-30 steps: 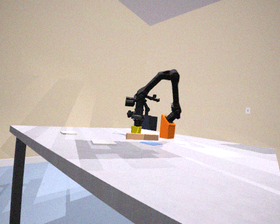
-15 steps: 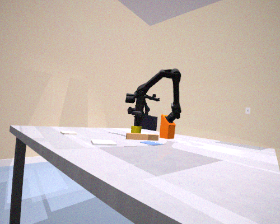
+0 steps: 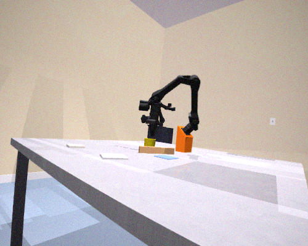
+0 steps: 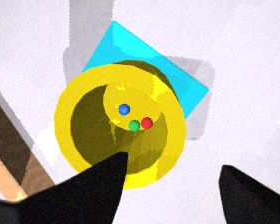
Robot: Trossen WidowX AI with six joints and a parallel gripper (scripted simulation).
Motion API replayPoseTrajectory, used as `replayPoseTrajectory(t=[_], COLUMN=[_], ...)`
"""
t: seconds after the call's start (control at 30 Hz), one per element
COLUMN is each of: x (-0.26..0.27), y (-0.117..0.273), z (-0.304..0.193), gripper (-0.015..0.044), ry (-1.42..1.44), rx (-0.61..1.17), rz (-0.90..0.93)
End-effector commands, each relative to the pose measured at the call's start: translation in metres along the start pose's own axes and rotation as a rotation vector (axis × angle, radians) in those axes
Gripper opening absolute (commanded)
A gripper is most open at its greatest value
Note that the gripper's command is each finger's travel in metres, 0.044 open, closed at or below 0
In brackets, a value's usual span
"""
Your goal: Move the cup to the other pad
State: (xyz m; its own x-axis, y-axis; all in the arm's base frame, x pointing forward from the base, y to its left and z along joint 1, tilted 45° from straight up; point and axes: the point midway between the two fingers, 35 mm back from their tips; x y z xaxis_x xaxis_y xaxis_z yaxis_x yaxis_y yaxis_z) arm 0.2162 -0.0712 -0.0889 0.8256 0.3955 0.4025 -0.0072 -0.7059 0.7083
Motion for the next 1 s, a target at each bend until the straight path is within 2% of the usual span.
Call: replayPoseTrajectory(t=[0.0,0.17,0.2,0.57,0.97], x=[0.000,0.000,0.000,-0.002,-0.002], y=[-0.001,0.004,0.007,0.064,0.060], z=[0.000,0.001,0.001,-0.003,-0.004], gripper=[0.0304,0.0435,0.0440,0.0440,0.0440], ry=[-0.002,-0.001,-0.001,0.005,-0.002], rx=[0.001,0.000,0.000,-0.008,-0.002], rz=[0.000,-0.001,-0.001,-0.003,0.000])
Point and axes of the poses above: the point midway between the two fingers, 35 mm back from their tips, its own y axis back along the fingers, its own x axis across the jaws, z = x × y, and after that the axes turned 4 degrees about y, right-handed
